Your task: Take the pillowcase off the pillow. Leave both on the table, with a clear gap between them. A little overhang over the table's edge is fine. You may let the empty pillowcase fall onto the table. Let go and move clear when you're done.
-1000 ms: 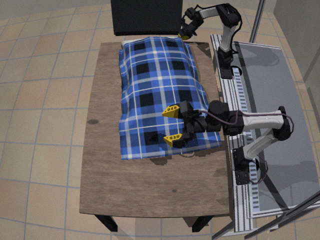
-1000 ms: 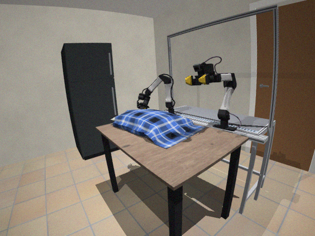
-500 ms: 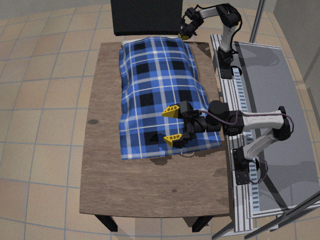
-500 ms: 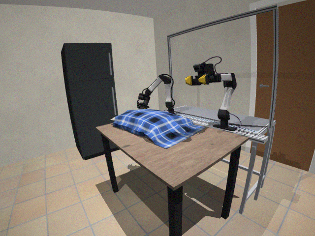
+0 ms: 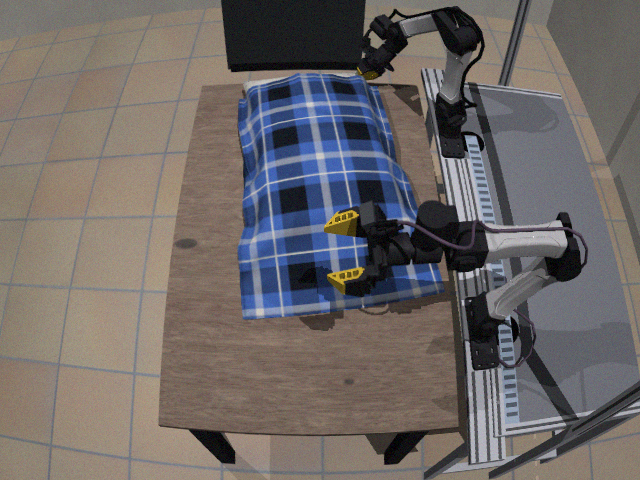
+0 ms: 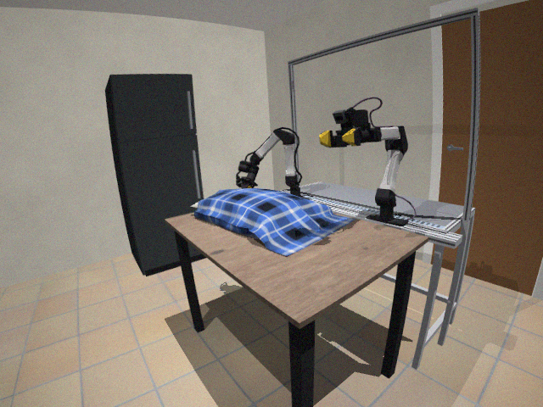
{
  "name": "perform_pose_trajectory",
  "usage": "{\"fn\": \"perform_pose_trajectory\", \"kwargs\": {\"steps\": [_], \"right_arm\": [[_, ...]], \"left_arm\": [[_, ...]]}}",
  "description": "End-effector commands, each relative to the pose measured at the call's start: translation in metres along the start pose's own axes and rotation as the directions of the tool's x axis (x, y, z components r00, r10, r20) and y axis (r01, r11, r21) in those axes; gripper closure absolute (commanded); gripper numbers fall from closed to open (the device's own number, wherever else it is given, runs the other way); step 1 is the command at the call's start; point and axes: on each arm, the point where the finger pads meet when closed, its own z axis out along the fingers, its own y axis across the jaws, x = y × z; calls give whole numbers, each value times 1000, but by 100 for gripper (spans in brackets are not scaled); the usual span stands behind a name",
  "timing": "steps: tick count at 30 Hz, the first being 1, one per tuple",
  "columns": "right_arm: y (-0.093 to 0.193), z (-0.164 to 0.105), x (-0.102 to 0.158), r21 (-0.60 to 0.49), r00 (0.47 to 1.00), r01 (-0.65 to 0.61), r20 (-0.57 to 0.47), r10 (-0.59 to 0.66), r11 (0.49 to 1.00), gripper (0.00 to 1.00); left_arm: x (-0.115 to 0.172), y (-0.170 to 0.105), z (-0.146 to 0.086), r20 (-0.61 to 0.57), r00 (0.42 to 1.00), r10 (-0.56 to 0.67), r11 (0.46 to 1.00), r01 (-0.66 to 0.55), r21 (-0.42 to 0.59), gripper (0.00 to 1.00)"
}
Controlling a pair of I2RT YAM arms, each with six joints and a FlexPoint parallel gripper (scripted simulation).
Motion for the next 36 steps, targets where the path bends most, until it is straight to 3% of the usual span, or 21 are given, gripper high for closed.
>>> {"fn": "perform_pose_trajectory", "kwargs": {"steps": [1,4,36], "right_arm": [[-4,5,-1,7,1000,-7,-3,7,1000,100],[14,-13,-7,-11,999,30,40,-30,999,100],[29,-38,-10,-13,998,23,55,-22,1000,100]], "left_arm": [[-12,7,-3,22,1000,3,1000,-2,-27,0],[-12,7,-3,22,1000,3,1000,-2,-27,0],[-12,7,-3,22,1000,3,1000,-2,-27,0]]}}
